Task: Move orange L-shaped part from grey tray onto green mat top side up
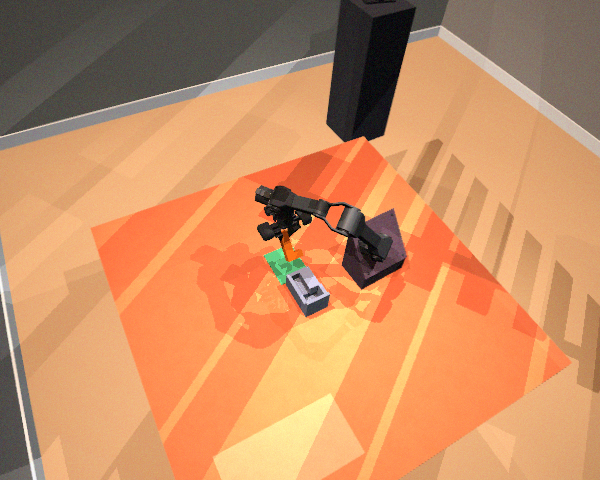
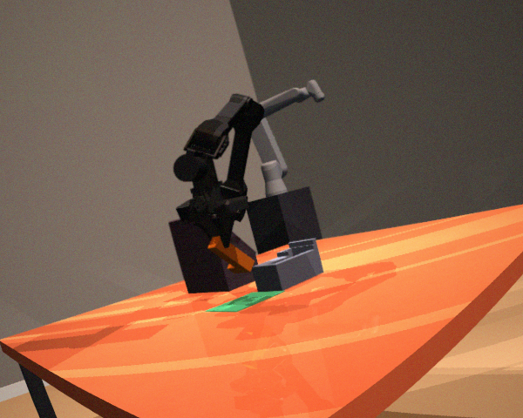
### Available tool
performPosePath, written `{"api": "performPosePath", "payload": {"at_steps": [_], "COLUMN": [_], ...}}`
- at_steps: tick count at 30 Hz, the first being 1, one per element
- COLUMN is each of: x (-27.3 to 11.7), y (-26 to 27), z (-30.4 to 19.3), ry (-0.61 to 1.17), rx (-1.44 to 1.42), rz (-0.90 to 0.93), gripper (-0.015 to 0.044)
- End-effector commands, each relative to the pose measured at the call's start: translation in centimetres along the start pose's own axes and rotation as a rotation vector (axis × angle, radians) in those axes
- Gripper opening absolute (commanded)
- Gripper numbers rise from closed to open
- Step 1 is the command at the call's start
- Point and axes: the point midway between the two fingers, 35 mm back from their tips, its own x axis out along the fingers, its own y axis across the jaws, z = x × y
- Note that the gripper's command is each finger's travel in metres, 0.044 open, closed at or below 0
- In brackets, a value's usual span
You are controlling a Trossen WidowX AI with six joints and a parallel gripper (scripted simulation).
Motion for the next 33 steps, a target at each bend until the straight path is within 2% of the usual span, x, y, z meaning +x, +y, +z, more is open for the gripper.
{"api": "performPosePath", "payload": {"at_steps": [1, 33], "x": [1.0, 6.0], "y": [-0.1, -0.1], "z": [-0.1, -0.2], "ry": [0.01, 0.013], "rx": [0.006, 0.005], "rz": [-0.003, -0.003], "gripper": [0.0, 0.0]}}
